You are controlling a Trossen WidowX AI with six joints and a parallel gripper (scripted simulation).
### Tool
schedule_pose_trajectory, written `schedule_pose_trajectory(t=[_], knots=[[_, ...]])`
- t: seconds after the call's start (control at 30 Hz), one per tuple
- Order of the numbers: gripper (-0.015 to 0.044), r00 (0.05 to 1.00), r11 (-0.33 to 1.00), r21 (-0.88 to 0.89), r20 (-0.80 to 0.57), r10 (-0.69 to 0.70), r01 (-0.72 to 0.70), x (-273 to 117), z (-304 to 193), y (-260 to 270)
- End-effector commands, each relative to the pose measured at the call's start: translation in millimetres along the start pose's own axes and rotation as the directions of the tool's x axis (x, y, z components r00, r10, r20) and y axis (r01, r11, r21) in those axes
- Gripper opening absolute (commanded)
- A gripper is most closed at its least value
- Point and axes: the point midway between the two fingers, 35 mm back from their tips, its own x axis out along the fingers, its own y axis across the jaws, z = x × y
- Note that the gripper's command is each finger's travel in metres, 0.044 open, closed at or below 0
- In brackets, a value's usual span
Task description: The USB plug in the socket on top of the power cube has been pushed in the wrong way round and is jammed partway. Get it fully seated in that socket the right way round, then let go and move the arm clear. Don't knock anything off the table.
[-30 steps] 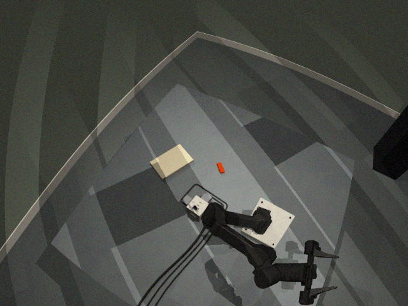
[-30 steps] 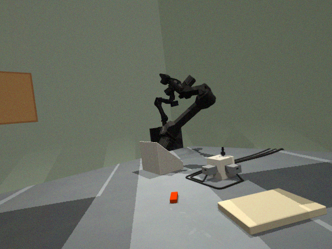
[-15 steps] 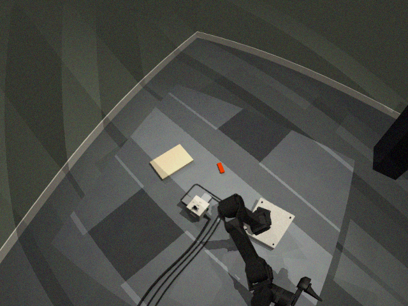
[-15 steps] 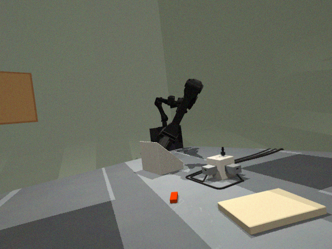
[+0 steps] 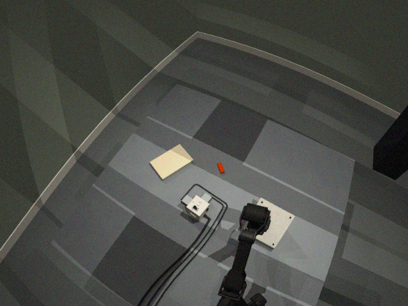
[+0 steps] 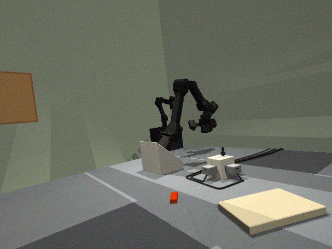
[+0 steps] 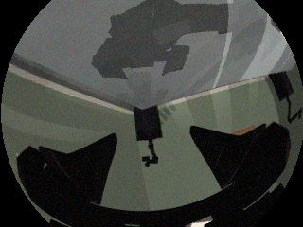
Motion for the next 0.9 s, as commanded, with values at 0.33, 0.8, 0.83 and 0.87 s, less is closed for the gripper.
schedule_pose_trajectory(t=[0.33,0.8,0.83,0.87], knots=[[0.0440,0.852,0.967,0.120,0.506,0.135,-0.225,-110,184,64],[0.0440,0.595,0.778,0.343,0.802,0.049,-0.526,-308,299,16],[0.0440,0.584,0.757,0.356,0.811,0.041,-0.547,-321,302,9],[0.0440,0.574,0.735,0.369,0.818,0.034,-0.569,-333,304,1]])
